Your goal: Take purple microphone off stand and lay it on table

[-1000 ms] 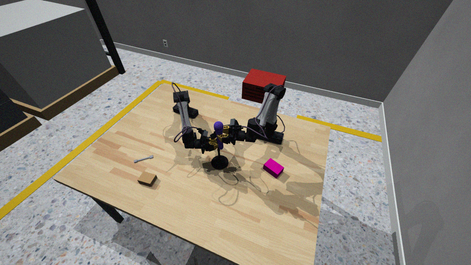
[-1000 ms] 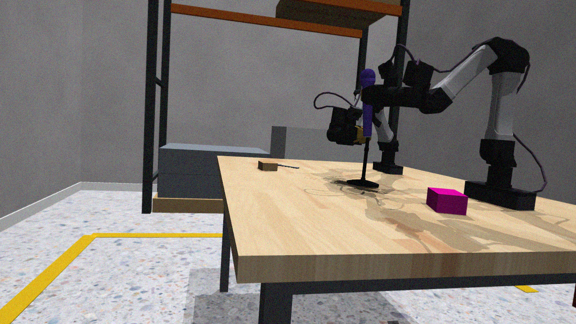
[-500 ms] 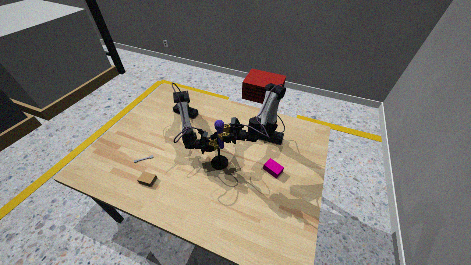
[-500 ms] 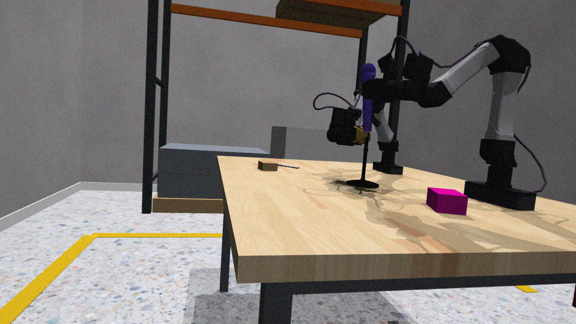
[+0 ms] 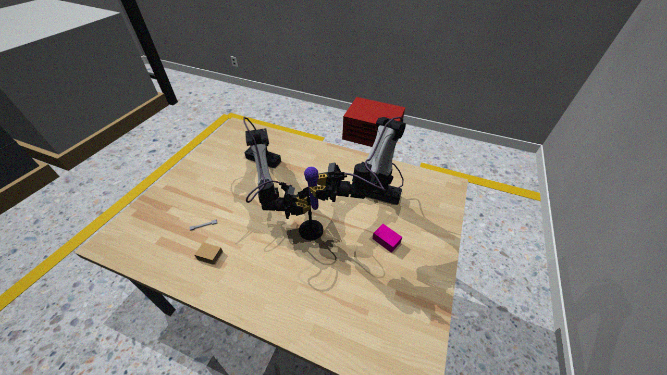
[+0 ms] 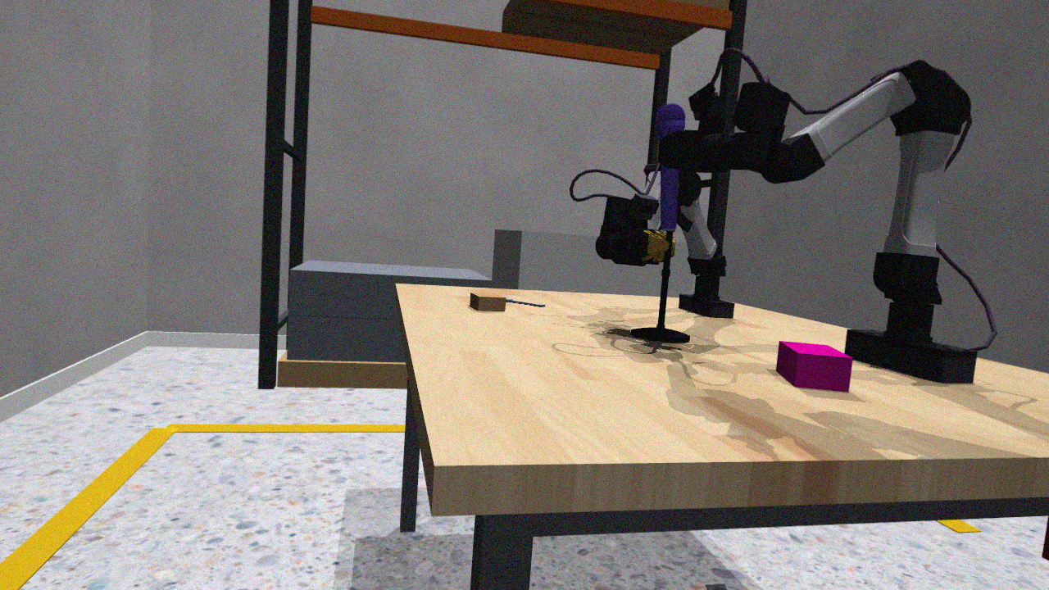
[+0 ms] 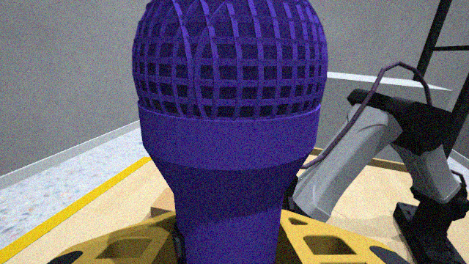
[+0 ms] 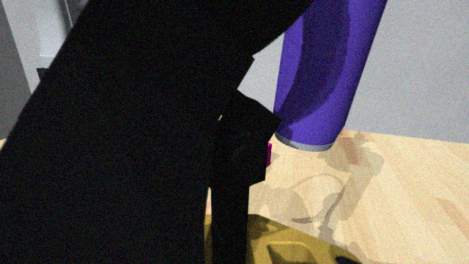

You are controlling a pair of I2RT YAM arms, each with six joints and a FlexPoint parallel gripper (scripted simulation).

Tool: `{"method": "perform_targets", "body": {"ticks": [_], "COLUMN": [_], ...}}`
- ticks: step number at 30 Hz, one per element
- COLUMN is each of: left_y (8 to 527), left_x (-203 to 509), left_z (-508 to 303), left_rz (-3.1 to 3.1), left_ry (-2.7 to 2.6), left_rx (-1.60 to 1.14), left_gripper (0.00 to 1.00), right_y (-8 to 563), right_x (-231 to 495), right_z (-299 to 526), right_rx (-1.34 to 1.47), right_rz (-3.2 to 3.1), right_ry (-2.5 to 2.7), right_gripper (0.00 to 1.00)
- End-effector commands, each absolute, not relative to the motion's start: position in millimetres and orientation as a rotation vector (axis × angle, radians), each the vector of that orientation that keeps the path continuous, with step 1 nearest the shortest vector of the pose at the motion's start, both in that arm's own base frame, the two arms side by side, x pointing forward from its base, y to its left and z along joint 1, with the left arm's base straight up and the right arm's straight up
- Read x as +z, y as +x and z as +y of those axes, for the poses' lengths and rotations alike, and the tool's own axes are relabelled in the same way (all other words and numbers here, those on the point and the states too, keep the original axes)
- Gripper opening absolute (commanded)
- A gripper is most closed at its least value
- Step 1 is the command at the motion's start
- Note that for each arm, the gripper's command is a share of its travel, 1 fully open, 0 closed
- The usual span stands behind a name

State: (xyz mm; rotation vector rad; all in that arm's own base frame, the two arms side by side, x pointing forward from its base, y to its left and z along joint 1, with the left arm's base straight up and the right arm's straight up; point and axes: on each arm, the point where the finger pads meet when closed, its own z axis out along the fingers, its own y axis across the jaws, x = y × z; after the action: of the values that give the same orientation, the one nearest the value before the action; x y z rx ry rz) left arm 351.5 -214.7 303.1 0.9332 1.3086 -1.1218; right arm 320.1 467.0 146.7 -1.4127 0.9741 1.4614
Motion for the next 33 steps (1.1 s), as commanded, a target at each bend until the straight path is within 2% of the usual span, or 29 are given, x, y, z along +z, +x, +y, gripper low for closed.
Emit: {"method": "perform_targets", "body": {"ticks": [1,21,22,33], "left_y": [348,355,355,354], "left_x": [338,361,362,364], "left_z": [-208,-202,-202,-202], "left_rz": [1.227,1.201,1.198,1.195], "left_ry": [0.968,0.978,0.979,0.981], "left_rx": [-1.056,-1.012,-1.011,-1.009], "left_gripper": [0.0,0.0,0.0,0.0], "right_y": [310,310,310,311], "right_x": [50,50,50,77], "right_z": [464,464,464,465], "right_rx": [1.618,1.617,1.617,1.622], "right_rz": [1.303,1.305,1.305,1.315], "right_ry": [-1.481,-1.481,-1.481,-1.497], "right_gripper": [0.0,0.0,1.0,1.0]}}
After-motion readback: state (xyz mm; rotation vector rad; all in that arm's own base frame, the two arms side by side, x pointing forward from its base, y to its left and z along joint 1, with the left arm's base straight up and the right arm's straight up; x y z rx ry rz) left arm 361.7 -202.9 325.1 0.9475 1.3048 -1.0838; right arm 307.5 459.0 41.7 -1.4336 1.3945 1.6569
